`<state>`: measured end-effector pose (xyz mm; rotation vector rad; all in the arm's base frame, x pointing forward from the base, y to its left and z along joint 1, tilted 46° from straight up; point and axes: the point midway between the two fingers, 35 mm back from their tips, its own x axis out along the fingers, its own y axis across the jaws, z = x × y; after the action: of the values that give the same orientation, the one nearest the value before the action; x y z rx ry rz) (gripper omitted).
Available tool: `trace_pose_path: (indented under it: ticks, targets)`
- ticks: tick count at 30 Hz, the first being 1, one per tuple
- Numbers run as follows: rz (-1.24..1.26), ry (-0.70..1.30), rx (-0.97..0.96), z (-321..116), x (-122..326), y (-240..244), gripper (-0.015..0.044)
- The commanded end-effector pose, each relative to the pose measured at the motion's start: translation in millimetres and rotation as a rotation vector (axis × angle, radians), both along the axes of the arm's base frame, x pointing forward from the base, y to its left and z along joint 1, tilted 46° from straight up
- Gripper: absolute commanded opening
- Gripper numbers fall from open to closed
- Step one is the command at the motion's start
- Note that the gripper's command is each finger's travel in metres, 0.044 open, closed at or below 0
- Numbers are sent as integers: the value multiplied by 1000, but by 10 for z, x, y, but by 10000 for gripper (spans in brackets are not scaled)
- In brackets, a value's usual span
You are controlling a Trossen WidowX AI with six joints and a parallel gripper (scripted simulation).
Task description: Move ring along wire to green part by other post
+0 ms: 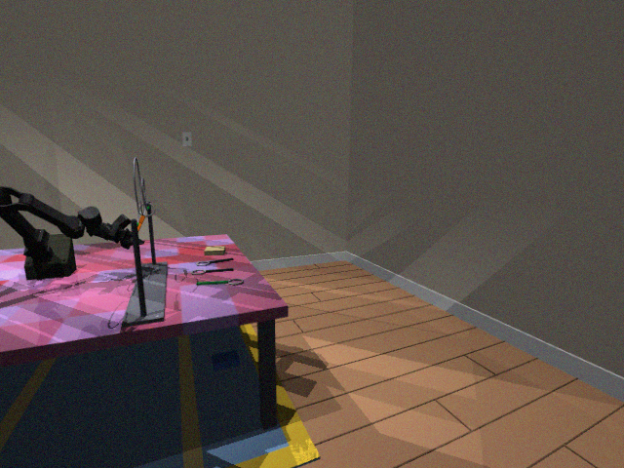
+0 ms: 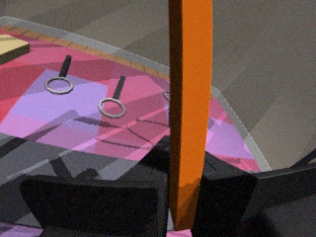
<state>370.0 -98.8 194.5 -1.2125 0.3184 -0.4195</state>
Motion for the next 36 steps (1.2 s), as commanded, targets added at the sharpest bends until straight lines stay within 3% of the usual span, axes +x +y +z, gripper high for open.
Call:
trace_pose_path:
  ticks: [1, 18, 36]
  targets:
    - [3, -2, 72, -118, 1, 57, -150]
    - [6, -15, 351, -557, 18, 350, -150]
    - [8, -18, 416, -747, 28, 529, -150]
